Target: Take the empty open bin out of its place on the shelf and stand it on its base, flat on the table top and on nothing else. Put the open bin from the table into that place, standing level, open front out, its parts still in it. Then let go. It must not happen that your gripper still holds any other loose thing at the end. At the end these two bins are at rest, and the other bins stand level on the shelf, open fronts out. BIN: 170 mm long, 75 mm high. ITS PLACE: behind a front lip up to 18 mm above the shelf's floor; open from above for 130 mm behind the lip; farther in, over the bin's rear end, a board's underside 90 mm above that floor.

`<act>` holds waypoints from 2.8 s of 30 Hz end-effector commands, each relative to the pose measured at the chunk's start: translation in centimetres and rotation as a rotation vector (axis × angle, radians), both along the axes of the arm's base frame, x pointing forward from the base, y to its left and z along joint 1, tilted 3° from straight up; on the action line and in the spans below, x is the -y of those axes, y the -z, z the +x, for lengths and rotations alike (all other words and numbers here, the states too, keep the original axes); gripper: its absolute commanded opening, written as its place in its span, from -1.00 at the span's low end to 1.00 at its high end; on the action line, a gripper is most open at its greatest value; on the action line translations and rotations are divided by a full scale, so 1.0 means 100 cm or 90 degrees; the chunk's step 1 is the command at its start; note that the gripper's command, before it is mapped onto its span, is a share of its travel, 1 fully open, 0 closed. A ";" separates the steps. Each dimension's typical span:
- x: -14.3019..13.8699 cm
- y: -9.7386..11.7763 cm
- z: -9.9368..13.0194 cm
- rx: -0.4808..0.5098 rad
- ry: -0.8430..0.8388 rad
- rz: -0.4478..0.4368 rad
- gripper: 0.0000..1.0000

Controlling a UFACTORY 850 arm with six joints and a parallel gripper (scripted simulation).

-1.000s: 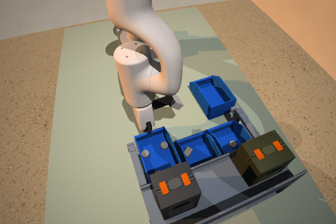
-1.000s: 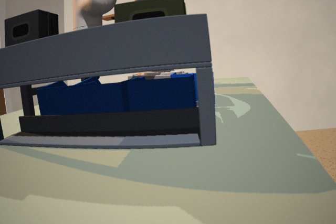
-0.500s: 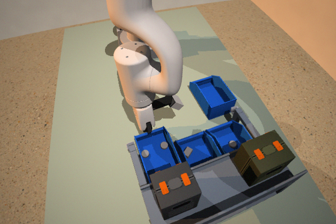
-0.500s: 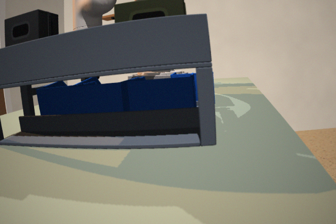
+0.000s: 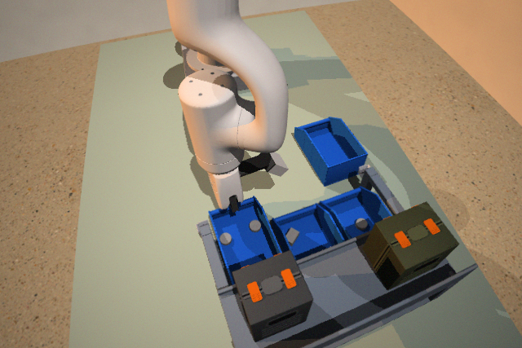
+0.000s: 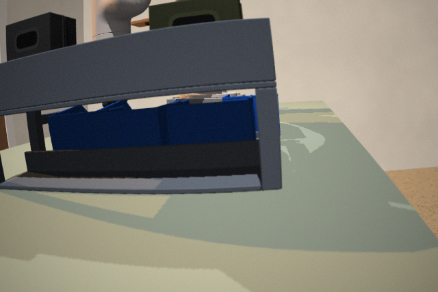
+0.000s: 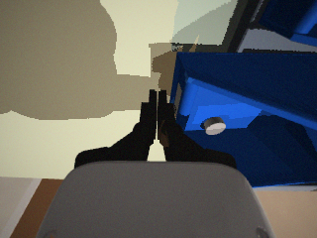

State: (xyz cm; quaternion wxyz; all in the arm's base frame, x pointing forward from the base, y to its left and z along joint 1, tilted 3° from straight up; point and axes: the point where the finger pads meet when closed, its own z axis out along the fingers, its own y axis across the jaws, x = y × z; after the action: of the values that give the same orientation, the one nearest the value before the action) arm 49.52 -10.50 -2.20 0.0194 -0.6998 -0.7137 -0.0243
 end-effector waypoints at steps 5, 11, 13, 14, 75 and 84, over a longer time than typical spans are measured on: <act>0.000 -0.001 0.002 0.000 0.000 -0.001 -1.00; 0.000 -0.001 0.002 0.000 0.000 -0.001 -1.00; 0.000 -0.001 0.003 0.000 0.000 -0.001 -1.00; 0.000 -0.001 0.003 0.000 0.000 -0.001 -1.00; -0.001 -0.001 0.059 0.000 0.000 -0.001 -1.00; -0.001 -0.001 0.064 0.000 0.000 -0.001 -1.00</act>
State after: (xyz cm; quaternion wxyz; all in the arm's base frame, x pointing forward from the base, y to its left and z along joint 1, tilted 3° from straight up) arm 55.64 -10.38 -2.16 0.0196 -0.6999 -0.7136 -0.0235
